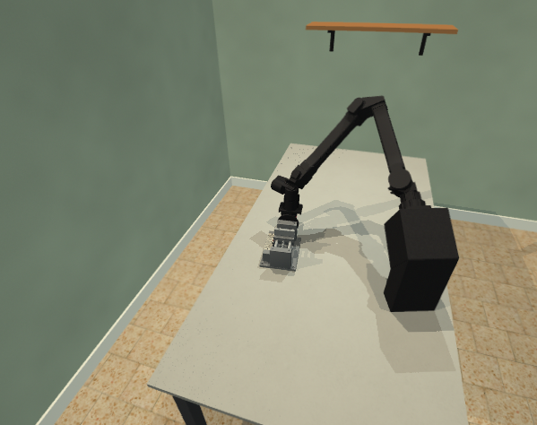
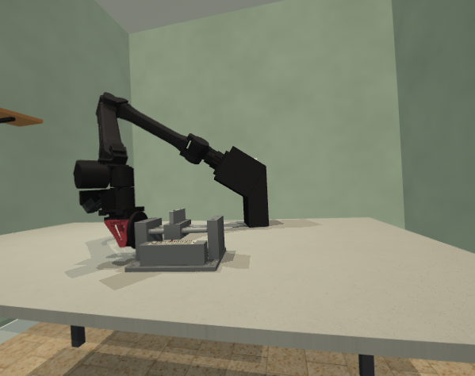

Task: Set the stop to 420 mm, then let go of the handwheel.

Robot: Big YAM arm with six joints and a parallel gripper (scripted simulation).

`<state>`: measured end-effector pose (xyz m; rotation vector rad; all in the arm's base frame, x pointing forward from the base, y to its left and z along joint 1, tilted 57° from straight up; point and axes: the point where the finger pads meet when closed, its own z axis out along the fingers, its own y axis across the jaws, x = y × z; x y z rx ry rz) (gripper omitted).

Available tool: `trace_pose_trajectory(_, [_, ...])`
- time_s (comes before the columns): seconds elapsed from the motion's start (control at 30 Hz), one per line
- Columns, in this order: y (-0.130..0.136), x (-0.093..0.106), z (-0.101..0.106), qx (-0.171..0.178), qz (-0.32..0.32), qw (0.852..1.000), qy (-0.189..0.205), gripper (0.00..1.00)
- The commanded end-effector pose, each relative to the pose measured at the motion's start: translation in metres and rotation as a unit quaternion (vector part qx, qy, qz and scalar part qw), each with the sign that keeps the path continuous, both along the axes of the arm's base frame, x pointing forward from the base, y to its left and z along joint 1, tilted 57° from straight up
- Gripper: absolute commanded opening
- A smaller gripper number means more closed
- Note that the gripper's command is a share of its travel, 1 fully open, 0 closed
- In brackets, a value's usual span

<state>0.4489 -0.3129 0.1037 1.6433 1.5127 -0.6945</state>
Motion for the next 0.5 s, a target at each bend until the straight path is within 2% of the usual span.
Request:
trace_pose_trajectory(0.0, [-0.008,-0.012,-0.003,-0.003,-0.011,1.000,0.007,0.06])
trace_pose_trajectory(0.1, [-0.008,-0.012,-0.001,-0.004,-0.011,1.000,0.005,0.06])
trace_pose_trajectory(0.17, [-0.008,-0.012,0.009,-0.008,-0.011,1.000,-0.005,0.06])
trace_pose_trajectory(0.47, [-0.003,-0.023,0.010,-0.008,-0.012,1.000,-0.005,0.06])
